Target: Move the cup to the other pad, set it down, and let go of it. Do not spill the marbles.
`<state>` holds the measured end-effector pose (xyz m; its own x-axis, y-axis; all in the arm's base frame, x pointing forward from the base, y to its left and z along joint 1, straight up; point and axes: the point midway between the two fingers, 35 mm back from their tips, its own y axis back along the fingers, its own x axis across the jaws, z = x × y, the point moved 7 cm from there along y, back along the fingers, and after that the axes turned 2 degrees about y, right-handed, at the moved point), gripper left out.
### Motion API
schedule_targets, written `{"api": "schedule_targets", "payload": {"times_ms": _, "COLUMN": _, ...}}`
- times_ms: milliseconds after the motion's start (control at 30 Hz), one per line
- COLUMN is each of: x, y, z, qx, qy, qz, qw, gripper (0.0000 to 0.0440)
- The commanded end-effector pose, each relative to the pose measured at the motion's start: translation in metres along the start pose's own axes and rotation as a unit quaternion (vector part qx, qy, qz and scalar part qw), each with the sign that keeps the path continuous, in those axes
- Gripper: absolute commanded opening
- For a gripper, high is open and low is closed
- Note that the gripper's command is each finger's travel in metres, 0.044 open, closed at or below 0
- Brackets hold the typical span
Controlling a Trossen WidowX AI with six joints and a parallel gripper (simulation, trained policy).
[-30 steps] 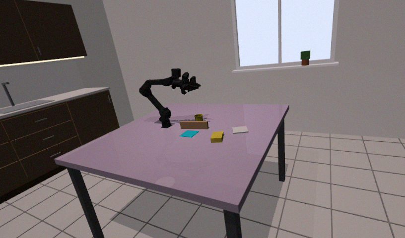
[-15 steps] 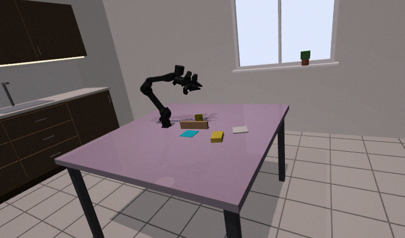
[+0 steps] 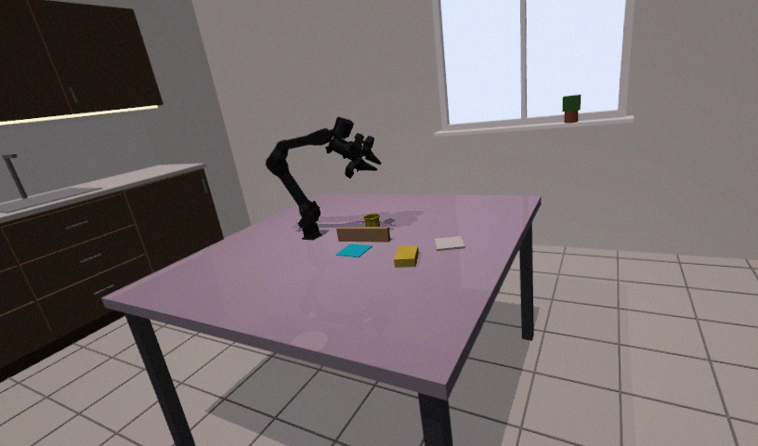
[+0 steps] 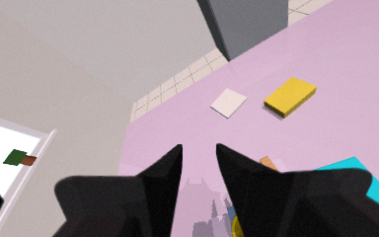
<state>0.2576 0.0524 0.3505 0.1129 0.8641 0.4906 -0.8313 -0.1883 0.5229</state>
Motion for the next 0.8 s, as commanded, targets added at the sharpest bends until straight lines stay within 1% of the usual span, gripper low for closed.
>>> {"api": "schedule_targets", "payload": {"times_ms": 0, "x": 0.006, "y": -0.001, "z": 0.0, "qx": 0.027, "qy": -0.031, "qz": -0.006, "qw": 0.999, "gripper": 0.0149}}
{"api": "schedule_targets", "payload": {"times_ms": 367, "x": 0.016, "y": -0.008, "z": -0.008, "qx": 0.098, "qy": -0.102, "qz": -0.045, "qw": 0.989, "gripper": 0.0147}}
{"api": "schedule_targets", "payload": {"times_ms": 767, "x": 0.022, "y": -0.015, "z": -0.019, "qx": 0.165, "qy": -0.164, "qz": -0.109, "qw": 0.966, "gripper": 0.0139}}
